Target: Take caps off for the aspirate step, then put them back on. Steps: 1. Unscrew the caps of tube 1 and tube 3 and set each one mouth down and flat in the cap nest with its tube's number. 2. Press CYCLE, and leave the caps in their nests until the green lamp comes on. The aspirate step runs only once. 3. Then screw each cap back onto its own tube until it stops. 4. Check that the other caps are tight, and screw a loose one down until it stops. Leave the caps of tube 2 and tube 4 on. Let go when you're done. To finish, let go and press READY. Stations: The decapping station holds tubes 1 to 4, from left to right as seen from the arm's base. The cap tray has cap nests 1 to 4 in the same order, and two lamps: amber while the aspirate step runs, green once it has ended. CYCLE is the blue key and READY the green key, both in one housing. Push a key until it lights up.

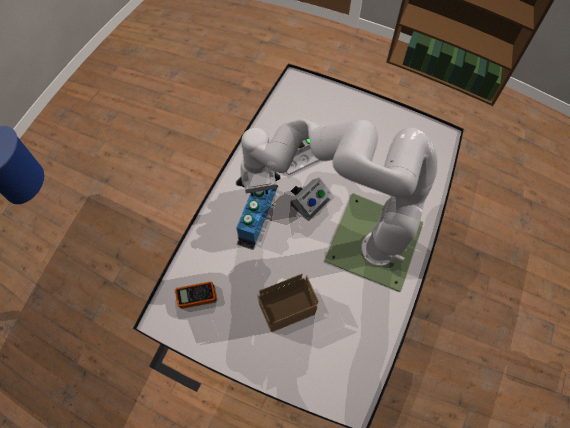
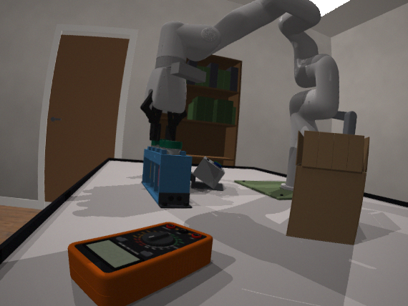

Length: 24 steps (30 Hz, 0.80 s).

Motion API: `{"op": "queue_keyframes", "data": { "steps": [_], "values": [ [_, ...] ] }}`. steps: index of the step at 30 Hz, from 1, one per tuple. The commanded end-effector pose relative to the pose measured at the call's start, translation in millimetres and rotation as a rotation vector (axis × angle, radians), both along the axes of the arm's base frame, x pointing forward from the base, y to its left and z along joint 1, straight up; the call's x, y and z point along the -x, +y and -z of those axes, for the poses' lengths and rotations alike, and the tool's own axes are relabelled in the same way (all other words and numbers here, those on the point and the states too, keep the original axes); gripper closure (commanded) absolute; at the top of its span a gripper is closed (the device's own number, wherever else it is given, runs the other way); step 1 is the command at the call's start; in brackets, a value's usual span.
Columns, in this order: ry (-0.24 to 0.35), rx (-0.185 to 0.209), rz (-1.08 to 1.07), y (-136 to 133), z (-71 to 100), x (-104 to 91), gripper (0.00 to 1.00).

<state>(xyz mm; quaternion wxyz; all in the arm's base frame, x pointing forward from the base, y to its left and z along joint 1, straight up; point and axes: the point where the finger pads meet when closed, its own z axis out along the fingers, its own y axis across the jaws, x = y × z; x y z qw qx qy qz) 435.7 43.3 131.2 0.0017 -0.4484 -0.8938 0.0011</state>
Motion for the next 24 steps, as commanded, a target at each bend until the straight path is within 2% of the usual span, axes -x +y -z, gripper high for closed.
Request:
{"op": "queue_keyframes", "data": {
  "steps": [1, 22, 23, 24],
  "values": [
    [-0.004, -0.002, 0.079, 0.1, -0.6, -1.3, 0.54],
    [-0.004, -0.002, 0.097, 0.1, 5.9, -1.3, 0.54],
    [-0.004, -0.002, 0.097, 0.1, 5.9, -1.3, 1.0],
    [-0.004, -0.002, 0.097, 0.1, 5.9, -1.3, 1.0]
  ]
}}
